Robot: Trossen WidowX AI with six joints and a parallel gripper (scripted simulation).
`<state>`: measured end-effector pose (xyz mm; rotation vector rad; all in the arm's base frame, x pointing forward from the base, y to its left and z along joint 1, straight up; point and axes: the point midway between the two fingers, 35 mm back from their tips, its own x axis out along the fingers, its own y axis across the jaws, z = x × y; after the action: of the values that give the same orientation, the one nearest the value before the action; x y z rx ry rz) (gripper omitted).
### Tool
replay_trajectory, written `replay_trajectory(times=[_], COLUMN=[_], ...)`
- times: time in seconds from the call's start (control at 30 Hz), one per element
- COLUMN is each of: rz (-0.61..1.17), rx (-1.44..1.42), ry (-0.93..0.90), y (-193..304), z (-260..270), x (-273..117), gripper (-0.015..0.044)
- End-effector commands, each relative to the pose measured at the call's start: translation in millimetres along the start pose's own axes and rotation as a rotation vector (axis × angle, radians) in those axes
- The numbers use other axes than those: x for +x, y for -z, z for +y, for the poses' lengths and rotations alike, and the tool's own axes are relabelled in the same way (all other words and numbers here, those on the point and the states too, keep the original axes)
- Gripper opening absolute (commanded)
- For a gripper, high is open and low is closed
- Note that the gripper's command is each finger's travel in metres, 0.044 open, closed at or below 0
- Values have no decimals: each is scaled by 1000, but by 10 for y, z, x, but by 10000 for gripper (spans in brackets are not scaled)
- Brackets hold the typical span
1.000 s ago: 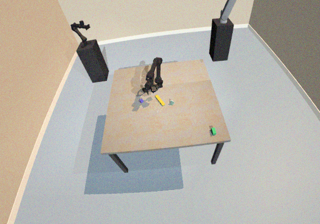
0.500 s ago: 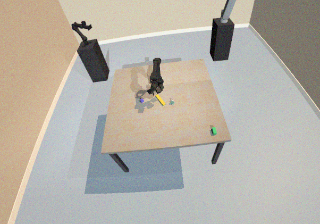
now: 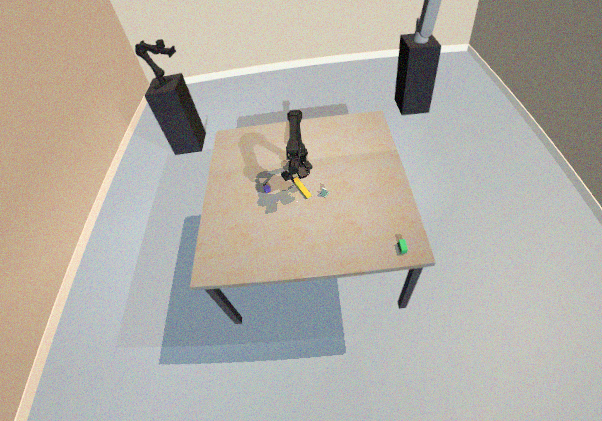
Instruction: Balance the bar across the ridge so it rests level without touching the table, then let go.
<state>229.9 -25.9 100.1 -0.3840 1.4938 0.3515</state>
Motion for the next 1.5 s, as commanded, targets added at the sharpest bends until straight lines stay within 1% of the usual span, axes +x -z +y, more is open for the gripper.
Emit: replay_trajectory(times=[0.0,0.37,0.9,1.47], rz=[19,19,19,19], rx=[5,5,5,5], ry=[-18,-18,-18,-18], y=[45,46,51,52], z=[46,46,51,51], x=[273,301,540,543], gripper=[315,315,315,315])
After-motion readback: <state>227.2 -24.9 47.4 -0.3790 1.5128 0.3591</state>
